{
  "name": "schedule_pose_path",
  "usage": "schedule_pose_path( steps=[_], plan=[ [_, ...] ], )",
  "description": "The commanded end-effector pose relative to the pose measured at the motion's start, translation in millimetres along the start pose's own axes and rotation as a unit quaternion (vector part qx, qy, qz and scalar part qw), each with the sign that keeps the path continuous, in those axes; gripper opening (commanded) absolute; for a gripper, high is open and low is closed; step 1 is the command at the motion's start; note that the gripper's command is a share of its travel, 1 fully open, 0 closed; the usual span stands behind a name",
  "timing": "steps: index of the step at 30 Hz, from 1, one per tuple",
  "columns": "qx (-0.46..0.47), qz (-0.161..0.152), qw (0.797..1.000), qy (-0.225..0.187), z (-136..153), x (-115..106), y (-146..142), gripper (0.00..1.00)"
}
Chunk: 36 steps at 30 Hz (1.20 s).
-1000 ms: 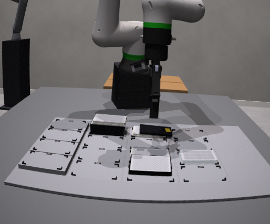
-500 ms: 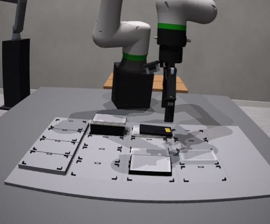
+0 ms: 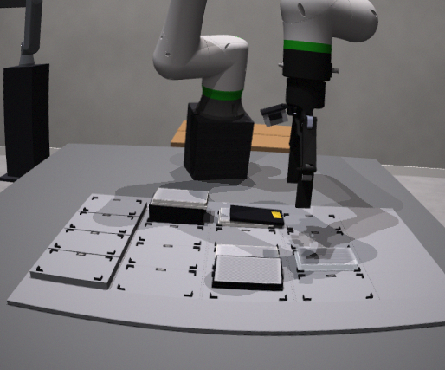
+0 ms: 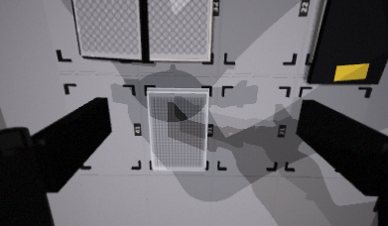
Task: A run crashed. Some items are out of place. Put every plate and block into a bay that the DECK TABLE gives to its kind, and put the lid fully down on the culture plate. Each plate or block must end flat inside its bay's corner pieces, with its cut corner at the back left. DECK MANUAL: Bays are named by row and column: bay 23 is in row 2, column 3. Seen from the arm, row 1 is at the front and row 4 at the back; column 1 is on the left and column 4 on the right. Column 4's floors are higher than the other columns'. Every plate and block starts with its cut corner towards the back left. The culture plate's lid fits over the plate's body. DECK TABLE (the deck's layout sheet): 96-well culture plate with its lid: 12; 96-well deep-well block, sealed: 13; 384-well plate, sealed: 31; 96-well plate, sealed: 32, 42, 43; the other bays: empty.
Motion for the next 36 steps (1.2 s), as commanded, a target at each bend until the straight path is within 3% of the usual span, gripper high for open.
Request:
schedule_pose_path(
  steps=[1,8,36],
  plan=[
    [0.0,0.0,1.0,0.0,16.8,-0.7,-10.2,1.0],
    [0.0,0.0,1.0,0.0,34.0,-0.7,-19.8,1.0],
    [0.0,0.0,1.0,0.0,33.9,-0.7,-19.8,1.0]
  ],
)
Point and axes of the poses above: the point where the finger pads meet when closed, its own x axis out along the fingers, its own y axis across the jaws, z = x × y, the point moved 7 cm from there along -x, back along the fingers, and after that the axes turned 4 degrees about x, right-handed, at the moved point
